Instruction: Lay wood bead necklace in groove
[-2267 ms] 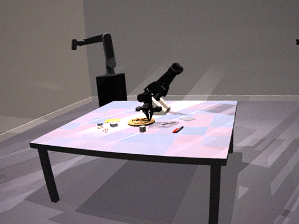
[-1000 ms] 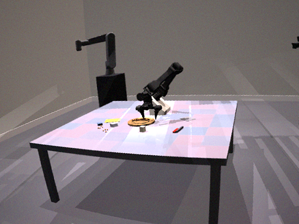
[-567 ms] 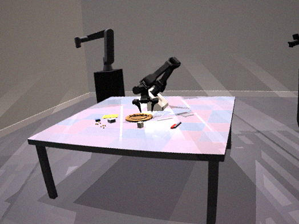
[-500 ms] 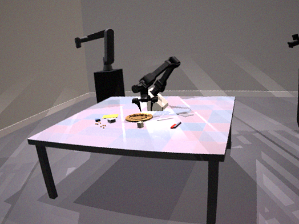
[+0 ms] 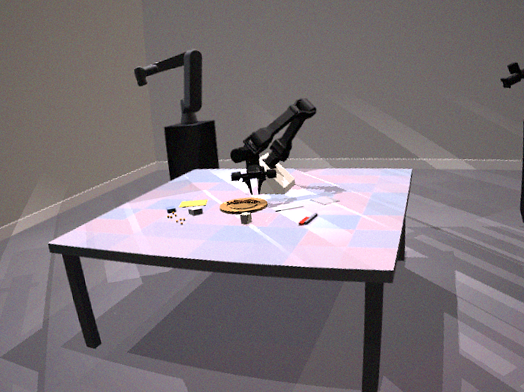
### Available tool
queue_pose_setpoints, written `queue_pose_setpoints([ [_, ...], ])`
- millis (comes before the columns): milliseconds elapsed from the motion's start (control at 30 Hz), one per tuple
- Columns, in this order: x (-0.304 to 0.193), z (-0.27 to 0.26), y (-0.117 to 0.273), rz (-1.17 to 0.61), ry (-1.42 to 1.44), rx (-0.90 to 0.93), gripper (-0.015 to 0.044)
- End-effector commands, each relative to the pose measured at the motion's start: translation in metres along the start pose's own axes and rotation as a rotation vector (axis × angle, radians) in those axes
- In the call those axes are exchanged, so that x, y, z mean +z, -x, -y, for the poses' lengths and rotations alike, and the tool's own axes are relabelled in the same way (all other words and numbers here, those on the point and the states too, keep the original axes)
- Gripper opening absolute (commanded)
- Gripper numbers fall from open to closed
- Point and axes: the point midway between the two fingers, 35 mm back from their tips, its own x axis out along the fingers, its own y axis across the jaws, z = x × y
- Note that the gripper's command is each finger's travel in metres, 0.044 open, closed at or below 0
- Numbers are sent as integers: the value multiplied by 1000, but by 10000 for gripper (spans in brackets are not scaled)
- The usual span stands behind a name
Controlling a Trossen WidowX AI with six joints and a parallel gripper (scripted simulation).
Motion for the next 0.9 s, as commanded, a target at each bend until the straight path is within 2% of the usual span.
queue_pose_setpoints([
  [0, 0, 0, 0, 3, 0, -1, 120],
  [867, -3, -1, -30, -5, -7, 8, 120],
])
